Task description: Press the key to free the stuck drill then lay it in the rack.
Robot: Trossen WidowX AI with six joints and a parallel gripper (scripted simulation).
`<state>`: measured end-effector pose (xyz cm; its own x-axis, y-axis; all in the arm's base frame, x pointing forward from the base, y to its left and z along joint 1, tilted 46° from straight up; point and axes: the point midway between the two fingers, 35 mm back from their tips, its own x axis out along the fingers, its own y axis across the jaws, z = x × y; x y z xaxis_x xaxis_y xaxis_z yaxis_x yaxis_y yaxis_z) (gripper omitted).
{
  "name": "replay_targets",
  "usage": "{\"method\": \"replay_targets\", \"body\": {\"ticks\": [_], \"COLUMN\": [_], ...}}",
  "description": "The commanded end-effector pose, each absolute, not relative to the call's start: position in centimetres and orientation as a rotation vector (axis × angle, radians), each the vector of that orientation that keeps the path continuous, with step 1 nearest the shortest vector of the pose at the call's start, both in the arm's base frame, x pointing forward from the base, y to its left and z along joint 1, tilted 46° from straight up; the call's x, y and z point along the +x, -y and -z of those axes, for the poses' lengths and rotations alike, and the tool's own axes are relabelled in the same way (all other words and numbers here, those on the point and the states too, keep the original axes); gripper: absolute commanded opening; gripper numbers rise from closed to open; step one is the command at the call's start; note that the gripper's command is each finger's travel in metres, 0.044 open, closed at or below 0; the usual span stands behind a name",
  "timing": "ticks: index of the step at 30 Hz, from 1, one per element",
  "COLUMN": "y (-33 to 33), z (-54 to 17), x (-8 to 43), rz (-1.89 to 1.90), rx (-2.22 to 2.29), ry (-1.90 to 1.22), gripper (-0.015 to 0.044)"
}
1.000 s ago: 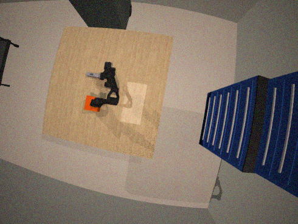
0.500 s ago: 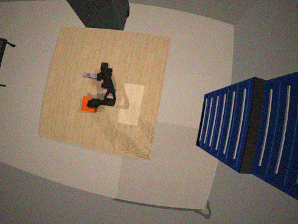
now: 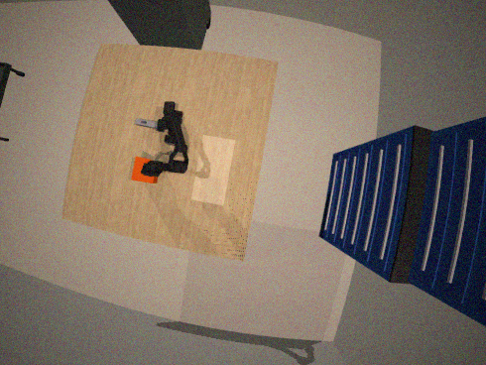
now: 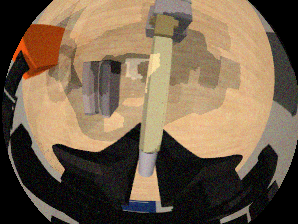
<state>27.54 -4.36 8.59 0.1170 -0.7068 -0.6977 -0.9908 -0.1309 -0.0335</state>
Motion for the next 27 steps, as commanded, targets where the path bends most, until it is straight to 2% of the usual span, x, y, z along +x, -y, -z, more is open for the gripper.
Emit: {"method": "replay_targets", "body": {"ticks": [1, 27], "y": [4.24, 3.94], "z": [-8.87, -9.52], "x": [27.67, 27.87], "rz": [-0.733, -0.733], "rx": [-1.895, -1.895], "ry": [-1.637, -1.636], "gripper": [0.0000, 0.0000]}}
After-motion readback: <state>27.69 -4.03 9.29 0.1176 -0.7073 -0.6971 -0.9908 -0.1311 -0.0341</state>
